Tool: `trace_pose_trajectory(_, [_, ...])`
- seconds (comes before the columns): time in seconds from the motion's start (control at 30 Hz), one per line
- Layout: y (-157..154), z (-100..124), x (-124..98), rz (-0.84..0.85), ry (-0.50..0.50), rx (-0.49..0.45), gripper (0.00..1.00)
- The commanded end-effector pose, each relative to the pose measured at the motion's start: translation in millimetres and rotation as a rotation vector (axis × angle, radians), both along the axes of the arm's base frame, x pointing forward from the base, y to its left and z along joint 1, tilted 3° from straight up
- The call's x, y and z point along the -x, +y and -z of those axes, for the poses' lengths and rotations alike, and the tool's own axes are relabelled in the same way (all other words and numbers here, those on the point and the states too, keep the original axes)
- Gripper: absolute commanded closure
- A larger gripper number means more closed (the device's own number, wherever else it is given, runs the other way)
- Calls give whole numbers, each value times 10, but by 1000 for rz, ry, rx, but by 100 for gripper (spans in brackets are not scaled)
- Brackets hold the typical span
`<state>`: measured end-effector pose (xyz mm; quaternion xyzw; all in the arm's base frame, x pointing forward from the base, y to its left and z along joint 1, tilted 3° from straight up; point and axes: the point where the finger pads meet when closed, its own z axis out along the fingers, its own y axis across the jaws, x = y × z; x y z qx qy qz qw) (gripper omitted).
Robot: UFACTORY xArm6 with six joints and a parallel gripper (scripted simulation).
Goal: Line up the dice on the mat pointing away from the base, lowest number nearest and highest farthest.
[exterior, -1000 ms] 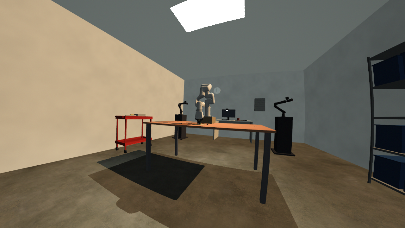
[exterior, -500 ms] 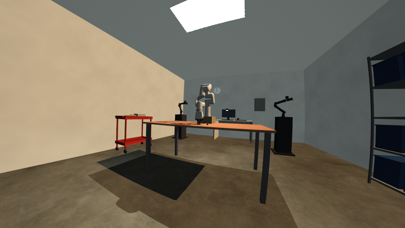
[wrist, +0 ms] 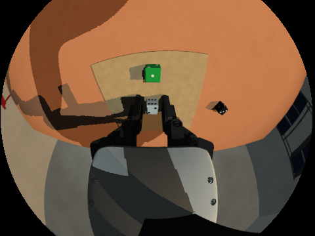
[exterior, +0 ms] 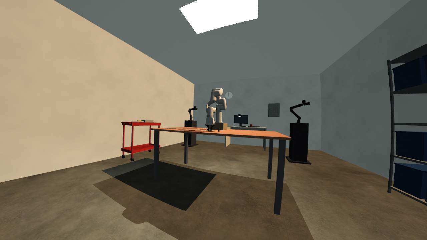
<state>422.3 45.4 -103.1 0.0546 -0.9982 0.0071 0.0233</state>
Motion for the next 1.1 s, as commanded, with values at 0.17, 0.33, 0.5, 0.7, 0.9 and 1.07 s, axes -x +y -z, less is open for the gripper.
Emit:
trace_pose_trajectory(0.17, [2, -11, -16, 0, -4, 0, 69])
trace_pose_trajectory(0.33, [2, -42, -18, 0, -4, 0, 69])
trace_pose_trajectory(0.5, [4, -151, -22, 0, -4, 0, 69])
trace_pose_trajectory(0.7, [8, -390, -32, 0, -4, 0, 69])
trace_pose_trajectory(0.9, [13, -710, -46, 0, -4, 0, 69])
trace_pose_trajectory(1.07, [16, -854, -52, 0, -4, 0, 69])
